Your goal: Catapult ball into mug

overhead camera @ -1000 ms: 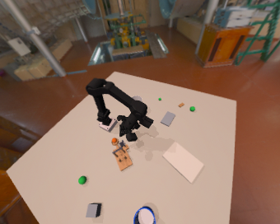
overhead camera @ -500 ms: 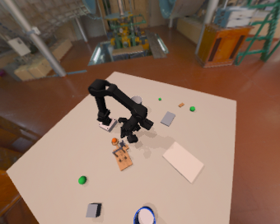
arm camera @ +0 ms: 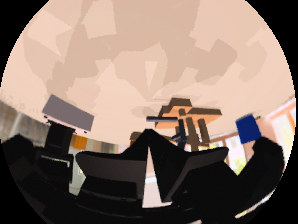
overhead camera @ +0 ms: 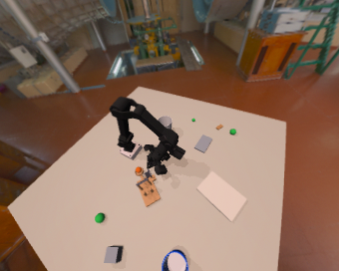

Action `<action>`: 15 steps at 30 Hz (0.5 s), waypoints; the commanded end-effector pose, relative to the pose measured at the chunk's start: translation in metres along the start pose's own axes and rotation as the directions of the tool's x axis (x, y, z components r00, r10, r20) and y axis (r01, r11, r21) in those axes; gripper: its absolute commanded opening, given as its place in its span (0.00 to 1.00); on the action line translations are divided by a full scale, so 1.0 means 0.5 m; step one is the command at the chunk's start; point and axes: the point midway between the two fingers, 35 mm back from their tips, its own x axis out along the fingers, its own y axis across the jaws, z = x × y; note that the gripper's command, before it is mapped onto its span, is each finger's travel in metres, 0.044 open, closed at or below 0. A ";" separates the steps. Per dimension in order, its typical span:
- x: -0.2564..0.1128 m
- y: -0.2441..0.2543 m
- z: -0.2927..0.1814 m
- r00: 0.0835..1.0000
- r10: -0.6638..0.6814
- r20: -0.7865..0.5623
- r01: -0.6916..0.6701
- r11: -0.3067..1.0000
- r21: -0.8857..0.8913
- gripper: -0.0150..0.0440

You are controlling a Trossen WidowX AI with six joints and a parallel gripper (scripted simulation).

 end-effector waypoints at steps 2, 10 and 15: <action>0.016 0.004 0.011 1.000 0.002 -0.004 -0.002 1.000 -0.004 0.25; 0.035 0.007 0.027 1.000 0.002 -0.003 -0.002 1.000 -0.004 0.25; 0.059 0.007 0.050 1.000 0.002 -0.003 -0.002 1.000 -0.004 0.25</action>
